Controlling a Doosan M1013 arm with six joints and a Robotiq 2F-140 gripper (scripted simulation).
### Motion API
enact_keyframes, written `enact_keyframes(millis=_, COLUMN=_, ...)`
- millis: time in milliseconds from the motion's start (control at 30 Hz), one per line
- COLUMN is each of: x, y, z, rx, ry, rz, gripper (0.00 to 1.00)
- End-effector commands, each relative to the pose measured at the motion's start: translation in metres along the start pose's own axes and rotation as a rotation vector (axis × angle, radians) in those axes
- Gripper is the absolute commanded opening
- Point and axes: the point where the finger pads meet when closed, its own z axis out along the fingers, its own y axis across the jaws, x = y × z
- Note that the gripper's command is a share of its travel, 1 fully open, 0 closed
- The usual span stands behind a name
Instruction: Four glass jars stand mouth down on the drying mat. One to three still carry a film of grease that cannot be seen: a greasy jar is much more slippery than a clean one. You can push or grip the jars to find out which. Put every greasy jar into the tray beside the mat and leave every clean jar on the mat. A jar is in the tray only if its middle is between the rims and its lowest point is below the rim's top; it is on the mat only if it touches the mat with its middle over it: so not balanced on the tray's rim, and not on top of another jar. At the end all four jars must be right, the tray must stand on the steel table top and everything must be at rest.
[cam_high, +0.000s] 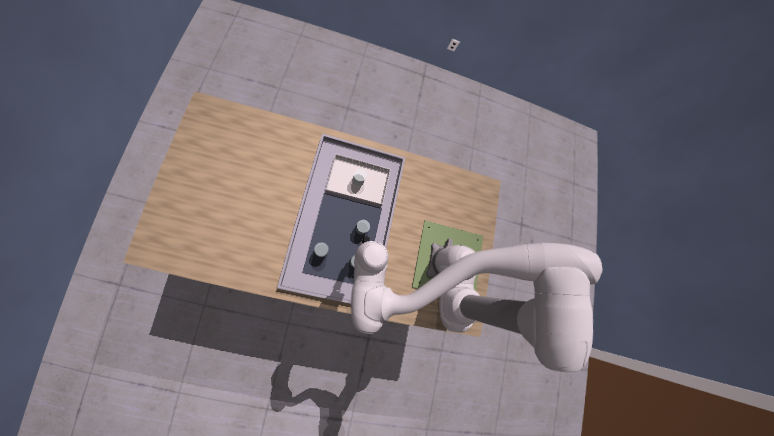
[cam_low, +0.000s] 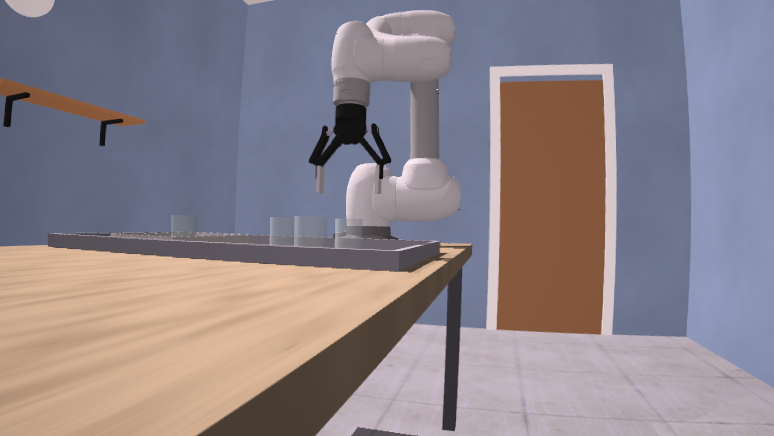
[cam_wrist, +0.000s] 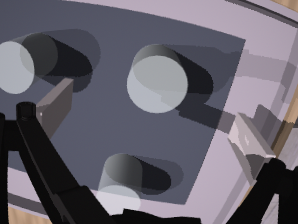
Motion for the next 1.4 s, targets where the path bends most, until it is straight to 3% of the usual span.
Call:
enact_keyframes(millis=0, x=0.004, y=0.003, z=0.031, rx=0.000, ry=0.006, rz=0.008, gripper=1.00)
enact_keyframes(millis=100, x=0.004, y=0.003, z=0.049, rx=0.000, ry=0.006, rz=0.008, gripper=1.00)
enact_keyframes(millis=533, x=0.004, y=0.003, z=0.049, rx=0.000, ry=0.006, rz=0.008, gripper=1.00)
enact_keyframes(millis=1367, x=0.004, y=0.003, z=0.095, rx=0.000, ry=0.006, rz=0.008, gripper=1.00)
